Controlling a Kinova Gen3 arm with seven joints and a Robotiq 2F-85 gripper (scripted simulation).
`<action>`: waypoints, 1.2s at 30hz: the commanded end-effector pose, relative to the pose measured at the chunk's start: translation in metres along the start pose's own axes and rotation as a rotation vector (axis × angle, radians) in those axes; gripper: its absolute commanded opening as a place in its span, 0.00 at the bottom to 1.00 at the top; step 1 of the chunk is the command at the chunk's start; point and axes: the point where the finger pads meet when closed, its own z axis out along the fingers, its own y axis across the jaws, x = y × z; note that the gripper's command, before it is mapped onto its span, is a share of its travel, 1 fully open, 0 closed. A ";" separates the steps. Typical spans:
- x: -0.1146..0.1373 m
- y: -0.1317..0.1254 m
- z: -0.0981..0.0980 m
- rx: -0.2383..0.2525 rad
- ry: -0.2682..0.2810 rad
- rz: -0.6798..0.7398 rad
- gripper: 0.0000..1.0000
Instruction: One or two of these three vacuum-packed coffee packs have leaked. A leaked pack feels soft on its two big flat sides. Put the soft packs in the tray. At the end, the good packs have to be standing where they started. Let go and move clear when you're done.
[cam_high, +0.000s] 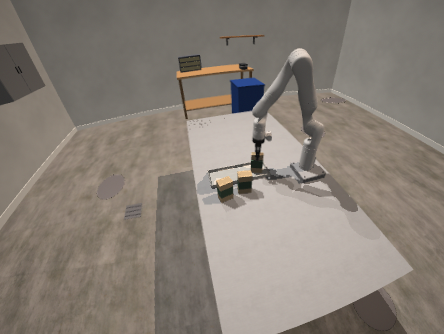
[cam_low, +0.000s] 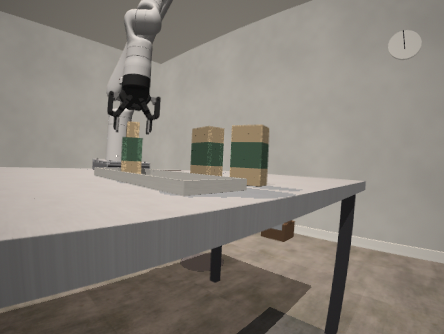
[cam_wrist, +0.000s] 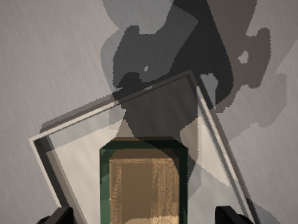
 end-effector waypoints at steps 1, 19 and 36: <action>0.000 0.000 0.000 0.000 -0.001 0.000 0.85; 0.000 0.000 -0.050 0.000 -0.001 0.000 0.85; 0.000 0.000 -0.075 0.000 -0.001 0.000 0.85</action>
